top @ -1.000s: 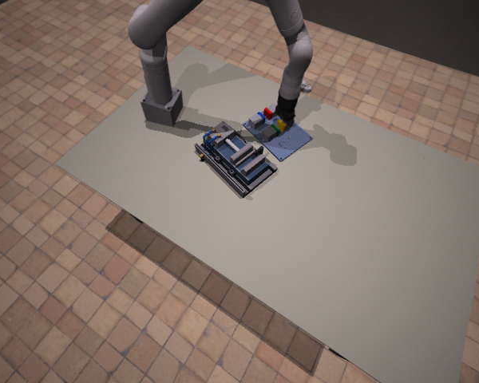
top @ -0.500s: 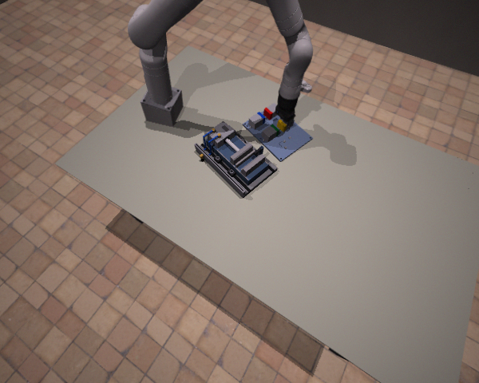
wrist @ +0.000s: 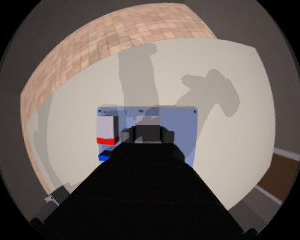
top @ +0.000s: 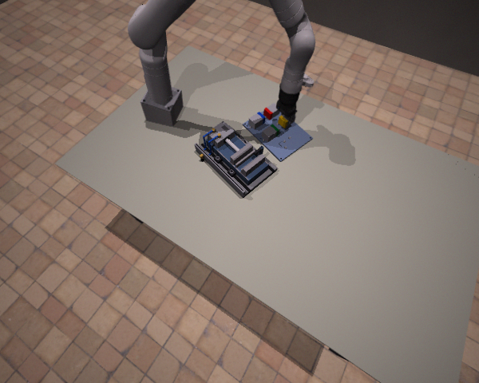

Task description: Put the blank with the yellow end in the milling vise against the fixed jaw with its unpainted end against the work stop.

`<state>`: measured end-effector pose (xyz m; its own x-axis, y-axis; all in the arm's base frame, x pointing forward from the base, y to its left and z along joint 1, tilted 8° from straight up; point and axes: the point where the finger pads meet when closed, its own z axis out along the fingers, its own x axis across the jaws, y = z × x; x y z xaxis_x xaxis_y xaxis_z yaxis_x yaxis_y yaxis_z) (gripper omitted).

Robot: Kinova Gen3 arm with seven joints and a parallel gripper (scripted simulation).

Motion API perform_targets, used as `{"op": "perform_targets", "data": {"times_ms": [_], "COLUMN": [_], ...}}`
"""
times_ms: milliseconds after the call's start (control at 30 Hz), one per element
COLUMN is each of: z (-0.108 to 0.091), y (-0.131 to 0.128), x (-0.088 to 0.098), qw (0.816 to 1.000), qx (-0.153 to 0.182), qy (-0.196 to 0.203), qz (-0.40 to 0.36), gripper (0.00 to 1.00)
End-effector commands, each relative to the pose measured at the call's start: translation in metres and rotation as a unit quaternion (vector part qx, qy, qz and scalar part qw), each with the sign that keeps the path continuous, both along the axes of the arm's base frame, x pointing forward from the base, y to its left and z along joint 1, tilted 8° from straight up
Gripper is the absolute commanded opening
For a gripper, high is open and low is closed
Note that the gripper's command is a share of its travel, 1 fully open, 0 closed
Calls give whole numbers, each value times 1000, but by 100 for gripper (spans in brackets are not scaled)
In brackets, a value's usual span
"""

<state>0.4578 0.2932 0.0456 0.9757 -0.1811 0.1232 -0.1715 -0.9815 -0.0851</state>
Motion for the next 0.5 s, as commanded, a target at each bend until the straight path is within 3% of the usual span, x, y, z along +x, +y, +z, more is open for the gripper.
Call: {"op": "perform_targets", "data": {"times_ms": [0,467], "z": [4,30], "y": [0,-2], "x": [0,-4], "qw": [1000,1000], "qx": [0,2], "qy": [0,1], "qz": [0,-1], "gripper": [0,0]}}
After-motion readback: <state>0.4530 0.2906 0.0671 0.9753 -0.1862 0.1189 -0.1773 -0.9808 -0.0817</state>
